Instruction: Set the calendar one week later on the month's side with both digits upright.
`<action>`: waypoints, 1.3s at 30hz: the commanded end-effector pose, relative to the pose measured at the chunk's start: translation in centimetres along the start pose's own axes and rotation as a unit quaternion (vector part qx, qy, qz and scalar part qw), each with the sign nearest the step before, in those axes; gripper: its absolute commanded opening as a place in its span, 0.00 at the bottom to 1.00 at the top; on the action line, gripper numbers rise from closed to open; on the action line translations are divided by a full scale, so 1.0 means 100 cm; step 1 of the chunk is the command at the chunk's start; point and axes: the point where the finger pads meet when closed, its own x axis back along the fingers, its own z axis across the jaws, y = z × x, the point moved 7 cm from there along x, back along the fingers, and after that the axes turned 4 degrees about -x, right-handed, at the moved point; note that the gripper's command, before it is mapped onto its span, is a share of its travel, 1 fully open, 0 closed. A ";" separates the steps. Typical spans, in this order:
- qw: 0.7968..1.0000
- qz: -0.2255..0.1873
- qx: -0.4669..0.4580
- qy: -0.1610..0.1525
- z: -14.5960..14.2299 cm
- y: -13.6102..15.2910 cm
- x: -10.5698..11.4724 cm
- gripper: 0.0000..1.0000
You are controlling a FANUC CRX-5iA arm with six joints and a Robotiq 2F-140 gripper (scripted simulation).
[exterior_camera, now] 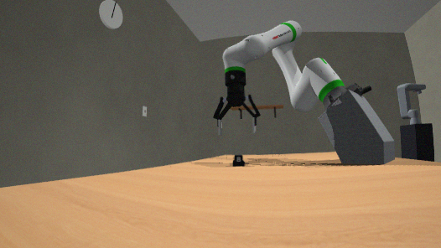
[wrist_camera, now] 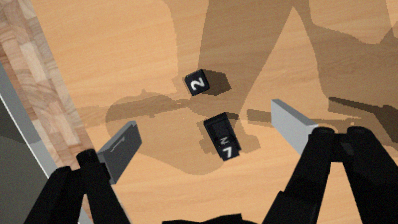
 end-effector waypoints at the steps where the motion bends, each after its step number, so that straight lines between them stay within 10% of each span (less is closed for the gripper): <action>1: 0.997 0.007 -0.075 -0.005 0.004 0.012 0.000 1.00; 29: 0.900 0.004 -0.437 -0.007 0.024 0.068 -0.002 1.00; 39: 0.824 0.003 -0.567 -0.010 0.033 0.088 -0.001 1.00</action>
